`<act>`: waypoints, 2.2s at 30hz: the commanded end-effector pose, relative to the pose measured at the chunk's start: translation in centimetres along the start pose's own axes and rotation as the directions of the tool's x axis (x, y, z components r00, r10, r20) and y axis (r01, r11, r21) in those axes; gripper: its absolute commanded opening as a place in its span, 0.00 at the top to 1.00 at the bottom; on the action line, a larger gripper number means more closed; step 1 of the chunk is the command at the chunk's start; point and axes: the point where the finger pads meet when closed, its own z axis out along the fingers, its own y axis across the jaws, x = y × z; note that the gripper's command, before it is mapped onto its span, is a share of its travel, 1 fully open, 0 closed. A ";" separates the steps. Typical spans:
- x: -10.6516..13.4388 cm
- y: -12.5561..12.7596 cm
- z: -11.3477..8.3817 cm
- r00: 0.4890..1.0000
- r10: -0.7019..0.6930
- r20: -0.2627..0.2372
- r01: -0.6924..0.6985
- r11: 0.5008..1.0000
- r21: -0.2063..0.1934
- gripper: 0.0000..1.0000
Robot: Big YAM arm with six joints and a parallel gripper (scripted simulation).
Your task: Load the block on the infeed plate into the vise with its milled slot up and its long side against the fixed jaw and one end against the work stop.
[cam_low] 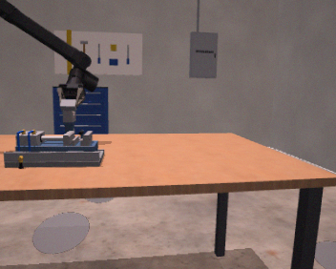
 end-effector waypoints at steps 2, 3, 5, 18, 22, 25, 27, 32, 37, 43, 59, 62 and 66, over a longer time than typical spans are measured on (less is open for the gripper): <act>1.0 -1.4 -3.2 0.999 0.036 0.036 -0.038 0.998 0.058 1.00; 1.0 -1.4 -3.2 0.999 0.036 0.037 -0.038 0.998 0.058 1.00; 1.0 -1.5 -3.2 0.999 0.037 0.039 -0.039 0.997 0.060 1.00; 1.0 -0.1 -1.1 0.999 0.008 0.033 -0.008 1.000 0.020 1.00; 1.0 -0.8 -1.2 0.997 0.031 0.064 -0.033 0.999 0.032 1.00; 0.8 -0.7 -0.9 0.997 0.028 0.075 -0.031 0.999 0.030 1.00; 0.9 -1.0 -1.2 0.995 0.033 0.092 -0.036 0.999 0.035 1.00; 0.9 -1.0 -1.3 0.991 0.032 0.132 -0.037 0.999 0.037 1.00; 0.8 -0.4 -0.6 0.989 0.021 0.149 -0.025 0.999 0.024 1.00; 0.8 -0.6 -0.8 0.977 0.022 0.213 -0.029 0.999 0.030 1.00; 0.8 -0.4 -0.7 0.929 0.014 0.369 -0.026 0.999 0.028 1.00; 1.1 -1.1 -1.3 0.912 0.018 0.410 -0.038 0.998 0.041 1.00; 0.8 -0.4 -0.6 0.895 0.010 0.446 -0.026 0.999 0.029 1.00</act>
